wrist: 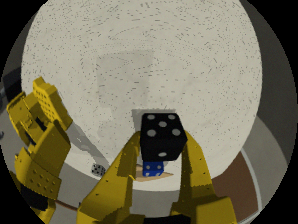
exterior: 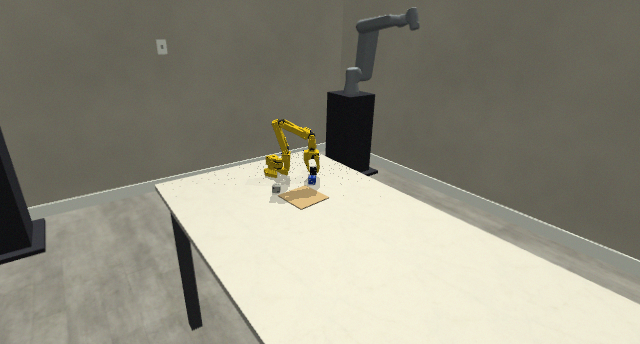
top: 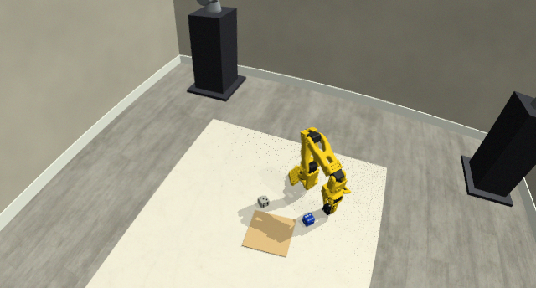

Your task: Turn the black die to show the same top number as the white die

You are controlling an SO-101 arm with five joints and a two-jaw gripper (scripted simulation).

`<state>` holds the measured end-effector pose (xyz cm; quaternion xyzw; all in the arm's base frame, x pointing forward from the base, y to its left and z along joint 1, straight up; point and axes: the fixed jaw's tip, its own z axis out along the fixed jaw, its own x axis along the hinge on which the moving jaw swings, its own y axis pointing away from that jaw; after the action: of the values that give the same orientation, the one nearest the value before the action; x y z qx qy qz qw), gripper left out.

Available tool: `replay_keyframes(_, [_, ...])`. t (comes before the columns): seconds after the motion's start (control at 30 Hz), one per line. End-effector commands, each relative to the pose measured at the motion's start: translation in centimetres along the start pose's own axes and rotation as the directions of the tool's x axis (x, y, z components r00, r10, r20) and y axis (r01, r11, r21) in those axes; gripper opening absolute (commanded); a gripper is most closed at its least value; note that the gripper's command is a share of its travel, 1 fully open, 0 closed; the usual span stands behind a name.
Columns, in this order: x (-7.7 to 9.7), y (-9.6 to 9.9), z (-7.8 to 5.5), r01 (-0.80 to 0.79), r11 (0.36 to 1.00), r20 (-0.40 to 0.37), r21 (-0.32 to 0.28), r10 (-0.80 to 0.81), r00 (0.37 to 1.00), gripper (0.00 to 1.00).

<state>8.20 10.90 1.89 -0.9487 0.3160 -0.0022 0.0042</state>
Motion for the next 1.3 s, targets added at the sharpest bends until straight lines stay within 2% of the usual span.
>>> replay_keyframes(0.0, [-0.11,-1.02,-0.43,0.0,0.998,0.002,0.062,0.0,1.0,0.0])
replay_keyframes(0.93, [-0.11,-1.04,0.0,0.0,0.998,0.002,0.062,0.0,1.0,0.0])
replay_keyframes(1.27, [-0.11,-1.04,0.0,0.0,0.998,0.002,0.062,0.0,1.0,0.16])
